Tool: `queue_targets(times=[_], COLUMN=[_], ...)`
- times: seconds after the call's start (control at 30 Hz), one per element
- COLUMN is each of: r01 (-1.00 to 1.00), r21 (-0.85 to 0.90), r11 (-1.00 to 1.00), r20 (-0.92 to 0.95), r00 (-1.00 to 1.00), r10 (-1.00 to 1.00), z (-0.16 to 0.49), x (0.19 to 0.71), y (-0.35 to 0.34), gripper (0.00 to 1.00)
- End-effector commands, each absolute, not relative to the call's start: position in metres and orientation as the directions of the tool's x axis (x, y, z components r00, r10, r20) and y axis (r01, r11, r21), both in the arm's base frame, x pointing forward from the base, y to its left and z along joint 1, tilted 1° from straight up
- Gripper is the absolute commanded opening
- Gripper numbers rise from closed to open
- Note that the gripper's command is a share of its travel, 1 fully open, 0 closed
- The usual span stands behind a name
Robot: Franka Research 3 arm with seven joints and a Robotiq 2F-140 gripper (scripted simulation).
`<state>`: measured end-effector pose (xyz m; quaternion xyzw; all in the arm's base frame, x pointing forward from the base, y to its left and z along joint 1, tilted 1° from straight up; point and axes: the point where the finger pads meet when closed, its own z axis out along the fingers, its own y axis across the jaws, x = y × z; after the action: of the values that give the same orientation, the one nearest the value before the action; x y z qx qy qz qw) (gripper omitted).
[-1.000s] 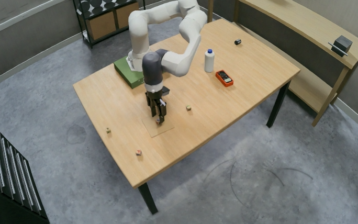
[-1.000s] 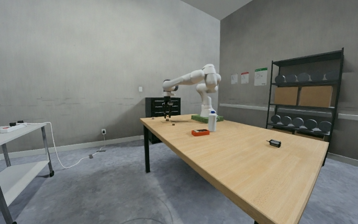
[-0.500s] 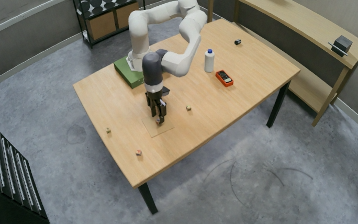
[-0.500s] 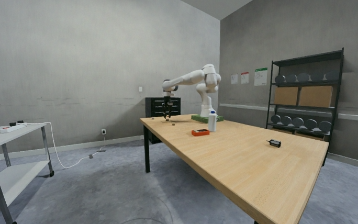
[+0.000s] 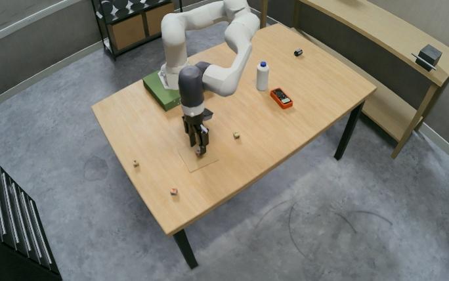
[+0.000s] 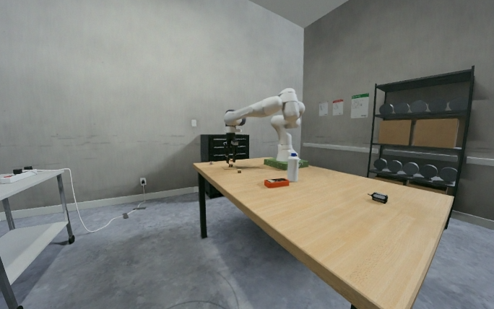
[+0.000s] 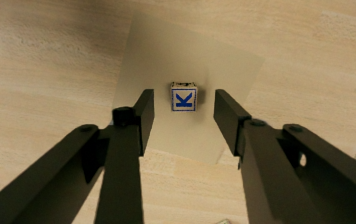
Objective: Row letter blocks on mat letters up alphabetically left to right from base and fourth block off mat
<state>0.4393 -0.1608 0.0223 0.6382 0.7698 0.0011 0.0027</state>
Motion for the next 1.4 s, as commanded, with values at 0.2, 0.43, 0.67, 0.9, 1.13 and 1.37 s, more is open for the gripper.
queue_targets(times=[0.2, 0.43, 0.67, 0.9, 1.13, 1.37], r01=[0.982, 0.982, 0.982, 0.982, 0.982, 0.982], r21=[0.008, 0.008, 0.008, 0.008, 0.008, 0.008], r11=[0.189, 0.189, 0.189, 0.189, 0.189, 0.189], r20=[-0.004, -0.004, -0.004, -0.004, -0.004, -0.004], r00=[-0.189, -0.189, -0.189, -0.189, -0.189, -0.189], r10=[0.982, 0.982, 0.982, 0.982, 0.982, 0.982], z=[0.022, 0.022, 0.022, 0.018, 0.008, -0.005], x=[0.441, 0.441, 0.441, 0.441, 0.441, 0.441], y=[-0.161, -0.161, -0.161, -0.161, -0.161, -0.161], gripper=[0.43, 0.43, 0.43, 0.43, 0.43, 0.43])
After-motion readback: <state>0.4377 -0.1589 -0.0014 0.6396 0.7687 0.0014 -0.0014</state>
